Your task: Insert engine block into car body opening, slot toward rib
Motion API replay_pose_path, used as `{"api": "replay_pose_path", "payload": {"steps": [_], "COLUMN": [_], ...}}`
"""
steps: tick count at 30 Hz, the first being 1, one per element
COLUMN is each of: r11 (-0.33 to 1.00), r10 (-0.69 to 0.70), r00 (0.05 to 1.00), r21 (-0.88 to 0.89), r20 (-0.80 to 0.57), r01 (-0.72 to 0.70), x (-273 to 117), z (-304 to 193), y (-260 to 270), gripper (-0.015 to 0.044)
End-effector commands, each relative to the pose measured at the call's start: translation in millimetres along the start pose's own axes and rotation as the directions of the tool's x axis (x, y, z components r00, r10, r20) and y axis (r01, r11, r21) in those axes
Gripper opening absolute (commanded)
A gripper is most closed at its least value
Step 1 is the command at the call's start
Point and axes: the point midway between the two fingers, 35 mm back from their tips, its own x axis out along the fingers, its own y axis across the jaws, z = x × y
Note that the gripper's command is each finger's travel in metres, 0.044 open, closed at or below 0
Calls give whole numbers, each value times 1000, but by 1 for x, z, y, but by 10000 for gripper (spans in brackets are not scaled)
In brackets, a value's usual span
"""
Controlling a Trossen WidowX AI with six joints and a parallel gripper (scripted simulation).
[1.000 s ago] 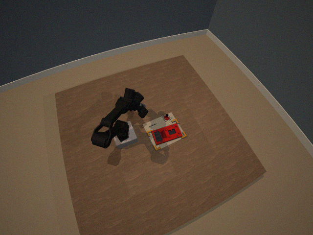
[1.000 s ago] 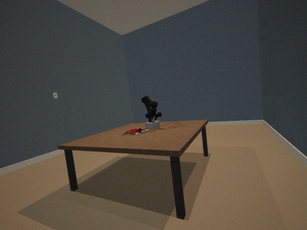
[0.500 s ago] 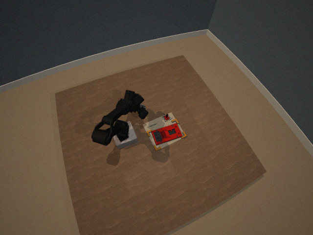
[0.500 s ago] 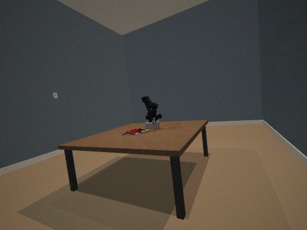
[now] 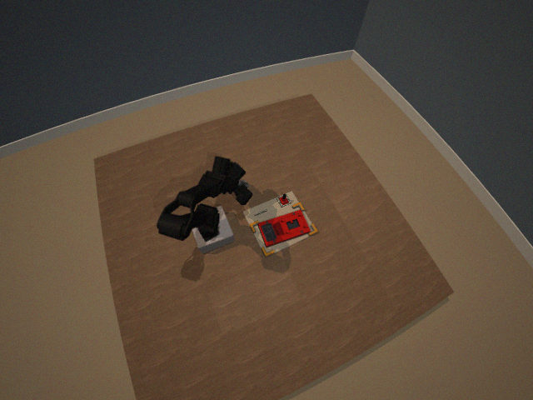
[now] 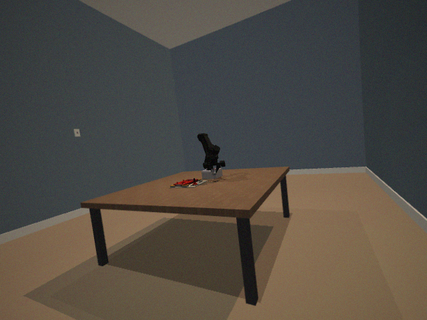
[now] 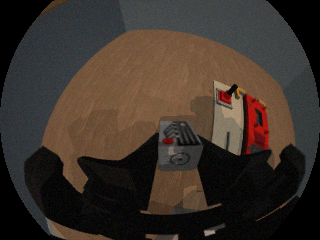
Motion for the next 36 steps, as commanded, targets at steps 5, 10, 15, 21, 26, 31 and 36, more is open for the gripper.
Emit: {"api": "replay_pose_path", "payload": {"steps": [5, 10, 15, 21, 26, 31, 36], "r11": [1000, 1000, 1000, 1000, 1000, 1000, 1000], "r10": [-8, -8, -8, -8, -8, -8, -8], "r00": [1000, 1000, 1000, 1000, 1000, 1000, 1000], "r21": [-2, -2, -2, -2, -2, -2, -2], "r20": [-7, -7, -7, -7, -8, -8, -8], "r01": [8, 8, 8, 8, 8, 8, 8], "x": [9, 13, 18, 24, 28, 33, 37], "z": [-11, -15, -19, -25, -29, -33, -37], "y": [-2, -2, -2, -2, -2, -3, -3], "gripper": [0, 0, 0, 0, 0, 0, 0]}}
